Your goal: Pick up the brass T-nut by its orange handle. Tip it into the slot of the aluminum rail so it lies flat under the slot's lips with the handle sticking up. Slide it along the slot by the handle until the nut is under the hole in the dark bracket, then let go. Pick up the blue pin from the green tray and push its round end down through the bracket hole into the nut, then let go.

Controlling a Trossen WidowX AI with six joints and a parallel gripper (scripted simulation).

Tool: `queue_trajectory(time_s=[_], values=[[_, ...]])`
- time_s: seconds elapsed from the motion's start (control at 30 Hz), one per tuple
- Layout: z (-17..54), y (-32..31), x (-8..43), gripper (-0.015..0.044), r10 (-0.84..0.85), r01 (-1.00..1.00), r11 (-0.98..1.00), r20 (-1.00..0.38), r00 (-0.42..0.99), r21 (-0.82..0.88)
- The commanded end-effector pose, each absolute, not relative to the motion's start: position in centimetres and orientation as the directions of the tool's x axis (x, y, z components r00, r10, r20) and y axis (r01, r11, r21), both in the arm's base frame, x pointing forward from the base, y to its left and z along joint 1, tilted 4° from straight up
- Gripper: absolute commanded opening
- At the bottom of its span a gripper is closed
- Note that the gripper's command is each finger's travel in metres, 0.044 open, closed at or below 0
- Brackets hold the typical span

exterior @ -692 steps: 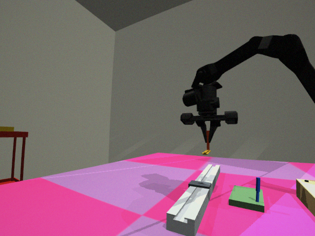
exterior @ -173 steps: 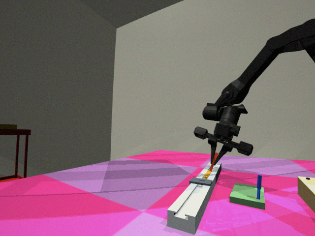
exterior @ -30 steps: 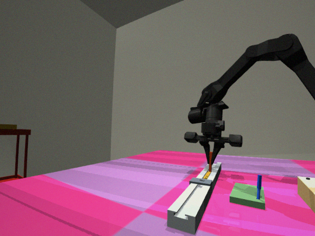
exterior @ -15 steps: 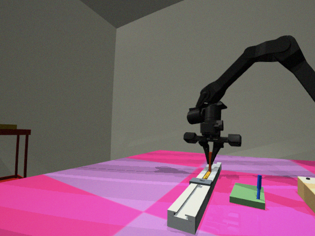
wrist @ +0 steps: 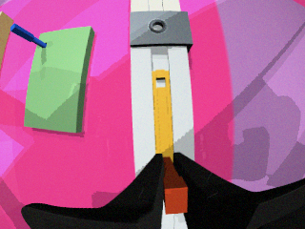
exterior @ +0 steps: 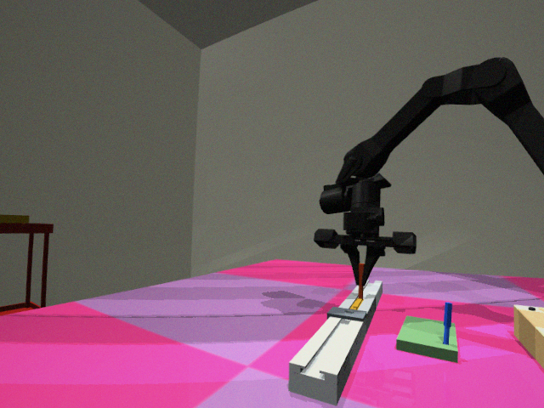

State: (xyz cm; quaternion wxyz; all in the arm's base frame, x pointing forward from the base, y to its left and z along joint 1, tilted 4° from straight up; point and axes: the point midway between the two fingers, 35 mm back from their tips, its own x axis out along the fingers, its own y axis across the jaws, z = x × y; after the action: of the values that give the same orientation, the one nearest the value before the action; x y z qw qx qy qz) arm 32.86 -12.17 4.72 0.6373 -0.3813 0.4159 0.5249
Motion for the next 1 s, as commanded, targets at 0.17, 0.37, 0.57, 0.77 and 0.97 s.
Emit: queue_trajectory(time_s=[0.17,0.37,0.57,0.77,0.97], values=[[4.8,-10.6,33.0,-0.015,0.356,-0.986,0.162,-0.929,0.105,-0.05],[4.9,-9.6,33.2,-0.015,0.357,-0.986,0.162,-0.928,0.106,-0.05],[5.0,-8.6,33.4,-0.015,0.358,-0.986,0.162,-0.928,0.106,-0.05],[5.0,-7.7,33.5,-0.015,0.359,-0.986,0.162,-0.927,0.106,-0.05],[5.0,-7.6,33.5,-0.015,0.359,-0.986,0.162,-0.927,0.106,-0.05]])
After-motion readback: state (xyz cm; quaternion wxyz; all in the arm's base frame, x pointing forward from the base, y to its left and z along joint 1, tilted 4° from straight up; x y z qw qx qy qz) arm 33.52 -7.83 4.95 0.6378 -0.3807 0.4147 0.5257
